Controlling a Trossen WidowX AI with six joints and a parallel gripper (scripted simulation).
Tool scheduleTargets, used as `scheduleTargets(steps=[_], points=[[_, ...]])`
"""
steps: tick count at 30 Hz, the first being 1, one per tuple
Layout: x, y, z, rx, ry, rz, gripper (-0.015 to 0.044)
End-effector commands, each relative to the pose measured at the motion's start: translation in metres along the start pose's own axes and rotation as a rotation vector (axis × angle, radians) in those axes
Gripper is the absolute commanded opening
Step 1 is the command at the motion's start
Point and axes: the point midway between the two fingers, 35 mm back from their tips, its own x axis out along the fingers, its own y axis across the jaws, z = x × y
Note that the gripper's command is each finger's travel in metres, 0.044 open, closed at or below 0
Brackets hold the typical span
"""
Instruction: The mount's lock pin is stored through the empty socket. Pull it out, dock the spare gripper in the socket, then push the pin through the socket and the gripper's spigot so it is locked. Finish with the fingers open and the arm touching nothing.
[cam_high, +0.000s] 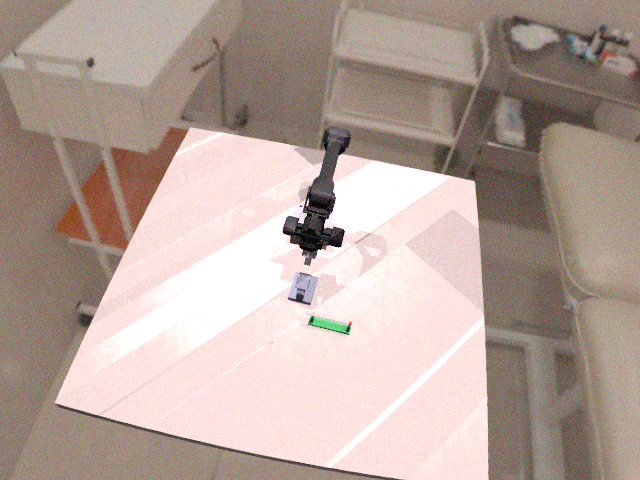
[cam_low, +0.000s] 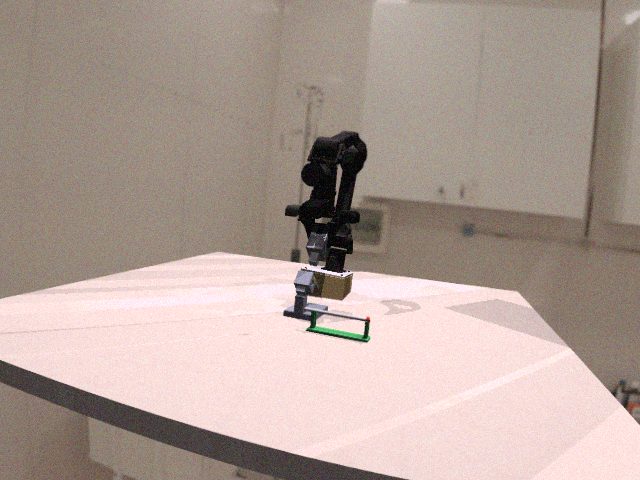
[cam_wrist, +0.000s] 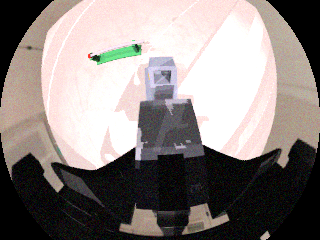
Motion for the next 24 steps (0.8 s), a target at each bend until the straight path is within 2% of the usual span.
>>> scheduleTargets(steps=[1,24], points=[[-0.001,0.000,0.003,0.011,-0.018,-0.004,0.0000],[0.021,0.001,0.023,0.015,-0.031,0.006,0.0000]])
